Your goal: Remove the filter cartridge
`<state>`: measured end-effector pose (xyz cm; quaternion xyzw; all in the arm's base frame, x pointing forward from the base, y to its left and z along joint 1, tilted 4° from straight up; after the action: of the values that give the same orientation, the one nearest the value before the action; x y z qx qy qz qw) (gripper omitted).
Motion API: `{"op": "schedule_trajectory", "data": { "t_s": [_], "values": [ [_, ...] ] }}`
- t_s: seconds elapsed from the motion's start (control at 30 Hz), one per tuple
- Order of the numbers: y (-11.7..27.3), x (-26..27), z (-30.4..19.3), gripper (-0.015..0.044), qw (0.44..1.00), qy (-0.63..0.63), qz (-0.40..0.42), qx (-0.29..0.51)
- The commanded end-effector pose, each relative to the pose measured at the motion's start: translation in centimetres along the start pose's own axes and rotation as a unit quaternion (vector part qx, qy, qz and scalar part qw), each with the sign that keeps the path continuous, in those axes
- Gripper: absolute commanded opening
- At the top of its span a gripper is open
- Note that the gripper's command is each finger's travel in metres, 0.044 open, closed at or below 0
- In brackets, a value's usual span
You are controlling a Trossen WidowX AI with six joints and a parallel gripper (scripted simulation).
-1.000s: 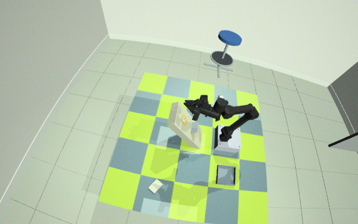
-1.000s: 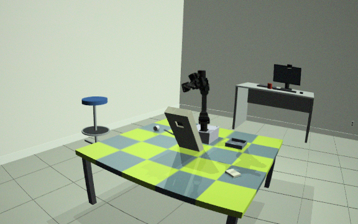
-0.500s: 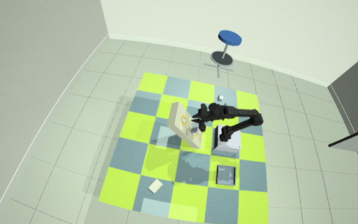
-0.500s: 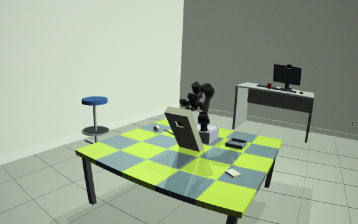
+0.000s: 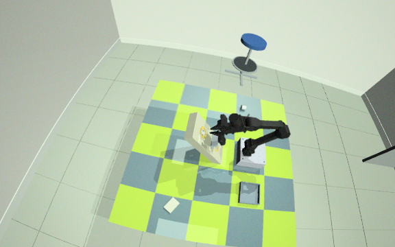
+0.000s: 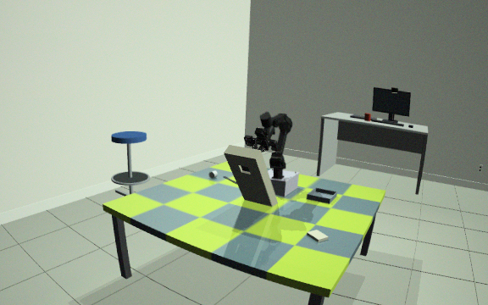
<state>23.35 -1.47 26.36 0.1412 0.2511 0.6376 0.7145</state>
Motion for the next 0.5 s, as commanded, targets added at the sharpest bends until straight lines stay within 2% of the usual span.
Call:
{"op": "schedule_trajectory", "data": {
  "t_s": [0.0, 0.47],
  "values": [
    [-0.8, 0.1, -0.2, 0.011, 1.0, 0.004, 0.004, 0.005],
    [-3.1, 0.1, -0.2, 0.011, 1.0, 0.004, 0.003, 0.004]
  ]
}}
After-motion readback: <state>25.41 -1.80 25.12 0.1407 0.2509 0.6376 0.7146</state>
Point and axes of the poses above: the point midway between the two fingers, 35 mm back from their tips, its own y axis back along the fingers, its own x axis across the jaws, z = x × y, the point moved 5 cm from there along y, back along the fingers, and after that the axes turned 7 degrees about y, right-handed, at the moved point
